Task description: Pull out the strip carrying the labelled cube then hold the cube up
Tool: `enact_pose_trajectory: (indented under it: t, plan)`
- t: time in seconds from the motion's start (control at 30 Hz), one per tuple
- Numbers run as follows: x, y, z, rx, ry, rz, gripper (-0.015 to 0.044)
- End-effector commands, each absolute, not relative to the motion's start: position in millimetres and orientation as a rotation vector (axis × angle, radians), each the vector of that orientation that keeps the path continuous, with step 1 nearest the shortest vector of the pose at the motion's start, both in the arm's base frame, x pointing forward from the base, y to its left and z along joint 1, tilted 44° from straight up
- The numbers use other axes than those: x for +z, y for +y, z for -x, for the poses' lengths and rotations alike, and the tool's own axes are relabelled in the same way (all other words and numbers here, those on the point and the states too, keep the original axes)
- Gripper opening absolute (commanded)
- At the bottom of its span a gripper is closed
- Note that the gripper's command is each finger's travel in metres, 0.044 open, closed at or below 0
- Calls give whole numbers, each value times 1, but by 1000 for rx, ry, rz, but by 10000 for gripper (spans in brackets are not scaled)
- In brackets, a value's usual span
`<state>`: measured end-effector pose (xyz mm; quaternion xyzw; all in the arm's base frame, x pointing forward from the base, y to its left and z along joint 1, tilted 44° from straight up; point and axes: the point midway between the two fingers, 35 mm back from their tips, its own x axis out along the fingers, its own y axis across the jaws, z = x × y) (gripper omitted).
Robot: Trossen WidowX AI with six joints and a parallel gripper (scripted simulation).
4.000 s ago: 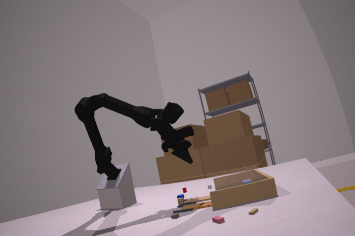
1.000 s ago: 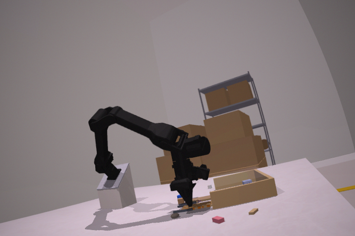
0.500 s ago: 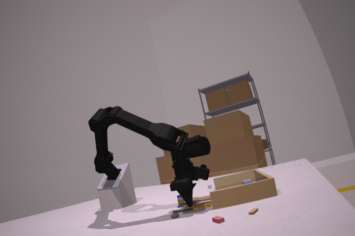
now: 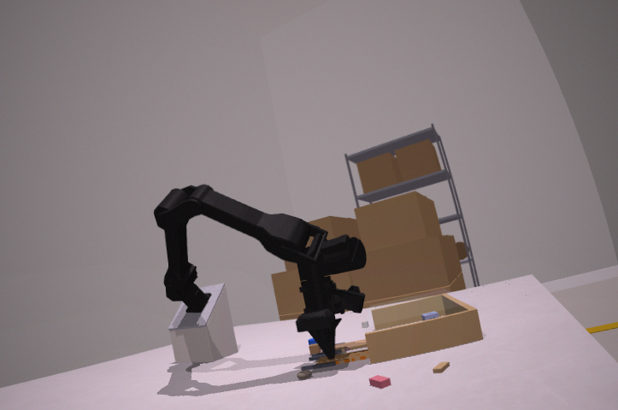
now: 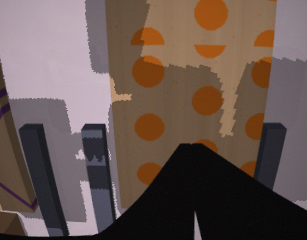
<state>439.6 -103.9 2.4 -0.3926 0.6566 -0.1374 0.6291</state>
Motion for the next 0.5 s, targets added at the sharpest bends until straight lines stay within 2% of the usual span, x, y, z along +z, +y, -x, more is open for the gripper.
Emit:
enact_pose_trajectory:
  t: [0.0, 0.47]
  plan:
    - [1, -107, -438, -314, 1503, 896, 0]
    - [4, -114, -418, -313, 1504, 897, 0]
